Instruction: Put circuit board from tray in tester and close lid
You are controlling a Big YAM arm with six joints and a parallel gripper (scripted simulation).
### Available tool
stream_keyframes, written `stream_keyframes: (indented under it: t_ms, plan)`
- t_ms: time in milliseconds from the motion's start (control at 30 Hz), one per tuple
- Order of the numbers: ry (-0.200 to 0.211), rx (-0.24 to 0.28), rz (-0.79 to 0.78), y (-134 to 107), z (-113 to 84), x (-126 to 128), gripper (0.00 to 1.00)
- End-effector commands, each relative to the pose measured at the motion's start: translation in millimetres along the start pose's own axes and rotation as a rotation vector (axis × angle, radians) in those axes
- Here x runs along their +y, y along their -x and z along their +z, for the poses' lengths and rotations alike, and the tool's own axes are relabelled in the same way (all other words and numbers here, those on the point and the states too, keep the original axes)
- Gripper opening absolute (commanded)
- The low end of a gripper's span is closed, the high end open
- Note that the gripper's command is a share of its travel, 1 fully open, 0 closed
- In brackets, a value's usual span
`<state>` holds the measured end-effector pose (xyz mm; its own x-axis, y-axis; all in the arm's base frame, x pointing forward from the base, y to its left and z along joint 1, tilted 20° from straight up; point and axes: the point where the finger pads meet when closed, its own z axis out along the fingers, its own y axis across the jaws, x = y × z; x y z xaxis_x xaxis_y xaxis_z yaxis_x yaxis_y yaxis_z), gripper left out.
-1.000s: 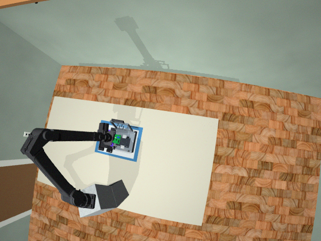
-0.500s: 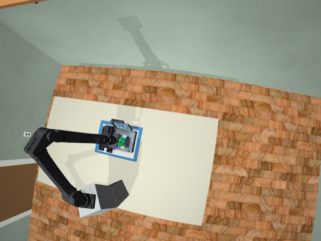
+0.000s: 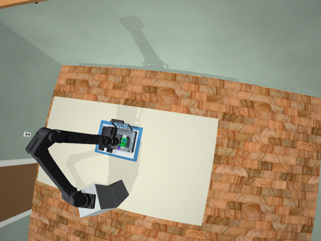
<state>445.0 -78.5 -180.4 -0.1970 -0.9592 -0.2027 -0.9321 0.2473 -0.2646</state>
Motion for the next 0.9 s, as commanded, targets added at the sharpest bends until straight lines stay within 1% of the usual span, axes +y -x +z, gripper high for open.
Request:
stream_keyframes:
  t_ms: [0, 200, 867]
  plan:
    - [-0.001, -0.003, -0.004, -5.5, 1.1, 3.3, 0.72]
    - [-0.014, -0.004, -0.015, -3.9, -2.4, -2.3, 0.72]
    - [-0.017, -0.002, -0.003, -6.0, -4.6, -4.0, 0.72]
